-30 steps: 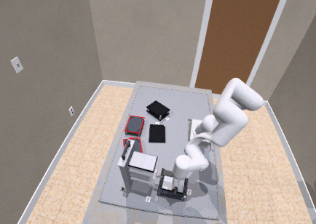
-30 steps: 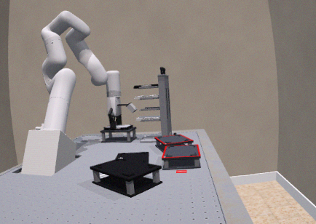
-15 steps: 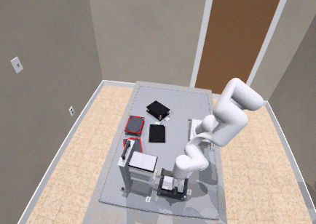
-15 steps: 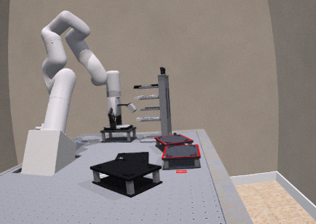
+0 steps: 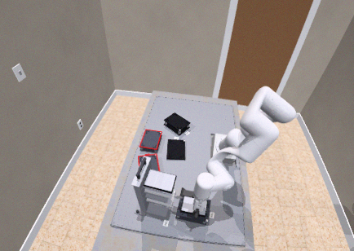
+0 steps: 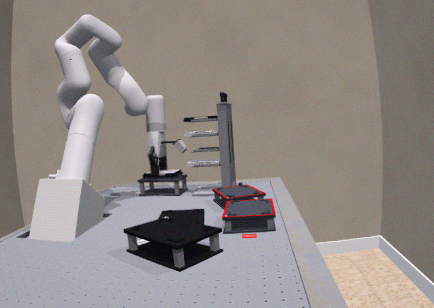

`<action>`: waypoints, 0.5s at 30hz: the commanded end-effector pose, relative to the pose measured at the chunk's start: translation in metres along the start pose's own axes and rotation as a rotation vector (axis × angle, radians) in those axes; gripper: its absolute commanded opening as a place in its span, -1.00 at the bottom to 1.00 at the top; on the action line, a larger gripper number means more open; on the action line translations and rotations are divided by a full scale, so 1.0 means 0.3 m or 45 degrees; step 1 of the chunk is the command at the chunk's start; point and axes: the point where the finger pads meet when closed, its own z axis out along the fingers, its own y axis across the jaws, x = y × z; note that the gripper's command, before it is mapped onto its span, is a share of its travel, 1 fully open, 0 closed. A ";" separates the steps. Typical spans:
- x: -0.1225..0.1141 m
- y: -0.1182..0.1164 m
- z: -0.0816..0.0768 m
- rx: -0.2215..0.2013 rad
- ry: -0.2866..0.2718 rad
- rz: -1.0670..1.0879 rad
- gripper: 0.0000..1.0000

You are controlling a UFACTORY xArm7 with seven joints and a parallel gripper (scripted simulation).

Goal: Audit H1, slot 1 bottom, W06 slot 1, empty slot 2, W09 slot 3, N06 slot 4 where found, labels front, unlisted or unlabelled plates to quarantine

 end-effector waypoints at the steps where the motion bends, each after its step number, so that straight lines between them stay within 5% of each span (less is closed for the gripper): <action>1: 0.002 -0.004 -0.009 0.004 0.002 0.000 -1.00; 15: 0.002 -0.004 -0.038 0.004 0.002 0.000 -1.00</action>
